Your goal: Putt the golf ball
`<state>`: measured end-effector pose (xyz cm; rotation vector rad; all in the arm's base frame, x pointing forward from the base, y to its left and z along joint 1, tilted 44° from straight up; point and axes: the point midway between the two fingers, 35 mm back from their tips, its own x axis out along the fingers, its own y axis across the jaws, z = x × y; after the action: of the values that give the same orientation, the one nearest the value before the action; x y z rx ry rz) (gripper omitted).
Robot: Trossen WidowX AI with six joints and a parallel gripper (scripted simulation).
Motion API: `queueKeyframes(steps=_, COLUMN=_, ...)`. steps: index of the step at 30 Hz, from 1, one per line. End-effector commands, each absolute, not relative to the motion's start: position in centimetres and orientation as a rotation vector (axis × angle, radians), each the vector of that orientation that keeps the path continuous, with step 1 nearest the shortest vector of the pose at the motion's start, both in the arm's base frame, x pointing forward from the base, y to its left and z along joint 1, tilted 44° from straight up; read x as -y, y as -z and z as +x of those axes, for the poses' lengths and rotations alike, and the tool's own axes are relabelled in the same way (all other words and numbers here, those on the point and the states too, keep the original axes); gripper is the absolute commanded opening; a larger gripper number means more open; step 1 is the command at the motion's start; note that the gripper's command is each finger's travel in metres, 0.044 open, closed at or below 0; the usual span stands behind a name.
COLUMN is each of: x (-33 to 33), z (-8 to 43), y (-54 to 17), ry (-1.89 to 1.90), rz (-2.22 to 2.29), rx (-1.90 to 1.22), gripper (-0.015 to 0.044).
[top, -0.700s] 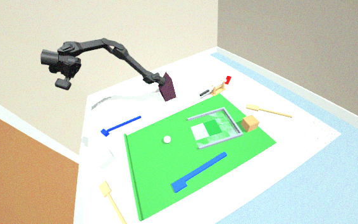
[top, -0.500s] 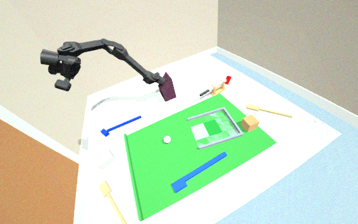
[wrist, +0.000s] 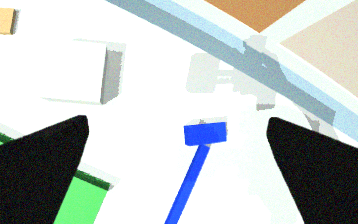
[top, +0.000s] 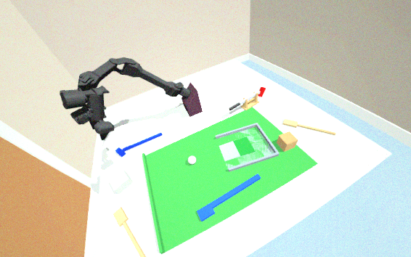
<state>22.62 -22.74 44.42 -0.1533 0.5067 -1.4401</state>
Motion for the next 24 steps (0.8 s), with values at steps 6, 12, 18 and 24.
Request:
queueKeyframes(steps=6, x=17.8, z=34.1, y=-34.3, ry=1.023, rz=-0.401, rx=-0.825, gripper=0.0440)
queueKeyframes(steps=12, x=12.0, z=39.4, y=-26.4, ry=0.715, rz=-0.594, rx=-1.009, gripper=0.0440)
queueKeyframes(steps=18, x=5.1, z=42.0, y=-18.0, ry=0.391, rz=-0.797, rx=-1.164, gripper=0.0440)
queueKeyframes(steps=24, x=-2.0, z=41.6, y=-9.5, ry=0.050, rz=-1.007, rx=-1.292, gripper=0.0440)
